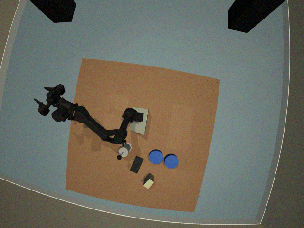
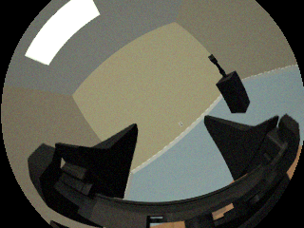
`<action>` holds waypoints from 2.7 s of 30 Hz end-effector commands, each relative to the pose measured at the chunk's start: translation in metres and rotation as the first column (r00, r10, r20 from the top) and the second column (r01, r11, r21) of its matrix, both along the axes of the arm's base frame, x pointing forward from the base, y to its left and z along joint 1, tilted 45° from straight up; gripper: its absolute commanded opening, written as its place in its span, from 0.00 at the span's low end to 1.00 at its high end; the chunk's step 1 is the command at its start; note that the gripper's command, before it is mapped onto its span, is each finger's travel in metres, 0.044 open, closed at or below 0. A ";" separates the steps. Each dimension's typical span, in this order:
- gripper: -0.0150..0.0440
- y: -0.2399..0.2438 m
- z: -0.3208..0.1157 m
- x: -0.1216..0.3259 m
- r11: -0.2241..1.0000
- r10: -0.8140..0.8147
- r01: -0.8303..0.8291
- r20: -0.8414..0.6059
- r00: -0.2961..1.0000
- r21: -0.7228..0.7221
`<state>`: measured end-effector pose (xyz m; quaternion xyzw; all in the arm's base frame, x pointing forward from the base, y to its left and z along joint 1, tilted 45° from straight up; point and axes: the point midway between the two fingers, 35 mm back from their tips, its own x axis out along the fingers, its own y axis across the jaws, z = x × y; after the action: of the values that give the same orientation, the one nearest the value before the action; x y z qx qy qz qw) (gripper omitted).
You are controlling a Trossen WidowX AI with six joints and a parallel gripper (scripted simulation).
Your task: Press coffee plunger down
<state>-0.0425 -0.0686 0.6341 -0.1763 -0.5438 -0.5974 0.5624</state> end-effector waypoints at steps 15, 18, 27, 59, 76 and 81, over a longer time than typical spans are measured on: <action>1.00 -0.117 -0.065 -0.013 0.880 0.311 -0.420 0.395 0.864 0.224; 1.00 -0.143 -0.085 0.007 0.801 0.371 -0.530 0.463 0.805 0.279; 1.00 -0.202 -0.167 0.097 0.494 0.368 -0.688 0.589 0.719 0.531; 1.00 0.037 -0.387 0.322 0.131 0.854 0.227 -0.227 0.469 0.965; 1.00 0.183 -0.395 0.283 0.831 0.556 0.134 -0.809 -0.190 0.540; 1.00 0.169 -0.410 0.283 0.828 0.560 0.141 -0.810 -0.172 0.543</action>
<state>0.2432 0.1056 0.2332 -0.3047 0.2121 -0.2593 0.8916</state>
